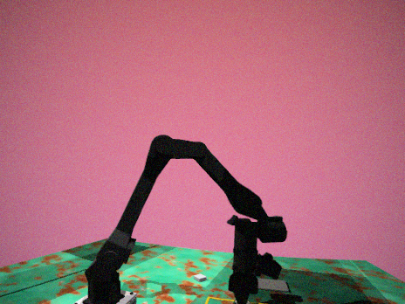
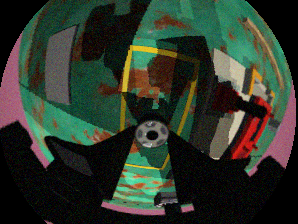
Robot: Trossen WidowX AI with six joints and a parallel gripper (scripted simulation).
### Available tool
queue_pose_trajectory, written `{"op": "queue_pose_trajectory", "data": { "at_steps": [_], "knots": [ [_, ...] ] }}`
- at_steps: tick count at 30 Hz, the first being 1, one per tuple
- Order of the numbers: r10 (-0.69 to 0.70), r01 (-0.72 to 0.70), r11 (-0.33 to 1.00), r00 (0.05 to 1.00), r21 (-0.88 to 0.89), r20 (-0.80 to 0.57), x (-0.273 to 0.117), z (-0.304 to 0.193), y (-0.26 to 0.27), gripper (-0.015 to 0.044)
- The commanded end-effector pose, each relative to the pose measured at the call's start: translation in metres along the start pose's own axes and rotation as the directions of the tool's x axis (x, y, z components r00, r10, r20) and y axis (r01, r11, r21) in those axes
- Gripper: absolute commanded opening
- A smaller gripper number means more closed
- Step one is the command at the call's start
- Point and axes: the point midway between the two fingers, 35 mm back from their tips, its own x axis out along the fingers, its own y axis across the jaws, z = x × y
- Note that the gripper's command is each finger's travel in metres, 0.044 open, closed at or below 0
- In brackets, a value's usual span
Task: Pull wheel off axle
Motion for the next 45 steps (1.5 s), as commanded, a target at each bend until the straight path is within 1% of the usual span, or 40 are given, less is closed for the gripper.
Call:
{"op": "queue_pose_trajectory", "data": {
  "at_steps": [1, 11, 12, 17, 21, 22, 23, 26, 27, 31, 45],
  "knots": [
    [0.0, 0.0, 1.0, 1.0, 0.0, 0.0, 0.0, 0.0, 0.0, 0.0026],
    [0.0, 0.0, 1.0, 1.0, 0.0, 0.0, -0.002, 0.0, 0.0, 0.0289],
    [0.0, 0.0, 1.0, 1.0, 0.0, 0.0, -0.007, 0.001, 0.0, 0.03],
    [0.002, -0.002, 1.0, 1.0, -0.002, 0.001, -0.053, 0.001, 0.0, 0.03],
    [0.002, -0.002, 1.0, 1.0, -0.002, 0.001, -0.06, 0.0, 0.0, 0.03],
    [0.007, -0.007, 1.0, 1.0, -0.003, 0.014, -0.056, 0.001, 0.0, 0.0326],
    [0.006, -0.006, 1.0, 1.0, -0.003, 0.013, -0.06, -0.004, -0.002, 0.0352],
    [0.004, -0.004, 1.0, 1.0, -0.003, 0.006, -0.081, -0.032, -0.015, 0.0431],
    [0.003, -0.003, 1.0, 1.0, -0.003, 0.003, -0.087, -0.043, -0.019, 0.044],
    [0.0, 0.0, 1.0, 1.0, -0.002, -0.005, -0.104, -0.078, -0.035, 0.044],
    [0.0, 0.0, 1.0, 1.0, -0.002, -0.005, -0.105, -0.08, -0.036, 0.044]
  ]
}}
